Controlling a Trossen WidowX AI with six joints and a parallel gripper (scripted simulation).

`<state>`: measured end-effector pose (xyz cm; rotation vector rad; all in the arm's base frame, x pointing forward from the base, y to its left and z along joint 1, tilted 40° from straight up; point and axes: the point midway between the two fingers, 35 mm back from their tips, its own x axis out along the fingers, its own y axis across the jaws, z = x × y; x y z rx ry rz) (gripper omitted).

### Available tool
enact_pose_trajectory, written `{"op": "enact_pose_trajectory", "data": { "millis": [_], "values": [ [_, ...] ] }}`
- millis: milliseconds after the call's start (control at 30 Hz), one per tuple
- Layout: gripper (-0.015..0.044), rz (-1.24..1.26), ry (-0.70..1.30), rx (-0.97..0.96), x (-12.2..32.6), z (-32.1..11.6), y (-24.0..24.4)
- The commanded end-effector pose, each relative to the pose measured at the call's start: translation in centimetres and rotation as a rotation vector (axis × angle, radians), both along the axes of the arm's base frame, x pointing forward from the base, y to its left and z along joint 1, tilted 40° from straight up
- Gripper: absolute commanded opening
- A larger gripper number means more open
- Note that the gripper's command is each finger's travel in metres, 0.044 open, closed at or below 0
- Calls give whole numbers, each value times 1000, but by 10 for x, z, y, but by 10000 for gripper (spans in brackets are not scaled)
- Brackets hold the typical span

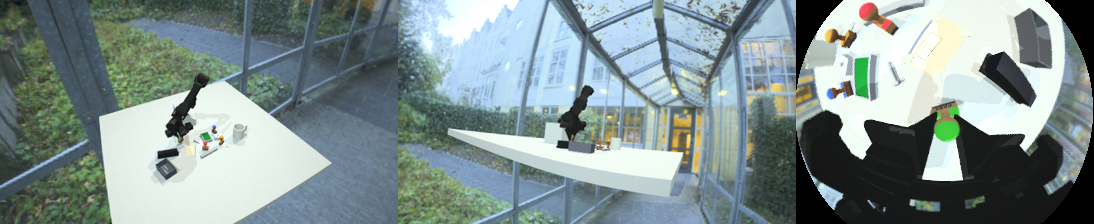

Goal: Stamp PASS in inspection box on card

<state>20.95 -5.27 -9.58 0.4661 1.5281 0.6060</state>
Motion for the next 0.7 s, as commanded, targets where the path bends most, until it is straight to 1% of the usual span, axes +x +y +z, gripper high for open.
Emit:
{"op": "enact_pose_trajectory", "data": {
  "millis": [0,667],
  "values": [
    [0,6,0,-4,0,1,-2],
    [0,6,0,-5,1,8,-8]
  ]
}}
